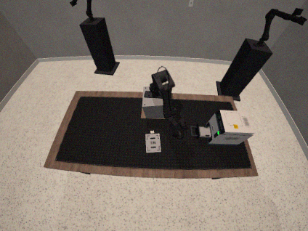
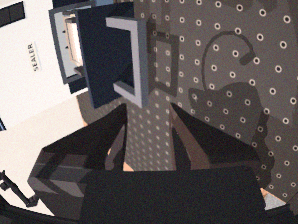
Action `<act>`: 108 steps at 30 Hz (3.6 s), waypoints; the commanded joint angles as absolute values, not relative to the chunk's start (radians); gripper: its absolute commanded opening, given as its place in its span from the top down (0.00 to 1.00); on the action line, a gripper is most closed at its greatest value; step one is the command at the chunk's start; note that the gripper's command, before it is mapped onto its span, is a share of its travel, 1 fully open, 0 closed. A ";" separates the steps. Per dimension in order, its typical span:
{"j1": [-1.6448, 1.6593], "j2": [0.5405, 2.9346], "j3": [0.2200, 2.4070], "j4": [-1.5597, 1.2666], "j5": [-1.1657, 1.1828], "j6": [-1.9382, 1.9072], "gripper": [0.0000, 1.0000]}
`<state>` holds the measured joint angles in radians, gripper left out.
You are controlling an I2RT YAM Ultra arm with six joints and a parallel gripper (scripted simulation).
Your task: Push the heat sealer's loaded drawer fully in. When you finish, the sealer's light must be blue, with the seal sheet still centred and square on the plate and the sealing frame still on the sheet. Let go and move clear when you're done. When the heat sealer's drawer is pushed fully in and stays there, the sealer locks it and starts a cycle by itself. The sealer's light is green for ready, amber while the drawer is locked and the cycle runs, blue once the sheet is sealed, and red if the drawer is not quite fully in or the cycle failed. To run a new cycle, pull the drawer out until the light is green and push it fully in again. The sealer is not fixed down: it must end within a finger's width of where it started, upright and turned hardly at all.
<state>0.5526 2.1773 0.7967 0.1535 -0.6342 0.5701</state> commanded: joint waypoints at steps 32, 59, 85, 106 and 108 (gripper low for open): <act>0.559 2.146 0.818 0.193 -0.664 0.553 0.70; 0.559 2.146 0.818 0.193 -0.664 0.553 0.70; 0.596 2.236 0.838 0.251 -0.642 0.603 0.70; 0.620 2.280 0.857 0.294 -0.632 0.630 0.70; 0.623 2.285 0.858 0.298 -0.630 0.634 0.70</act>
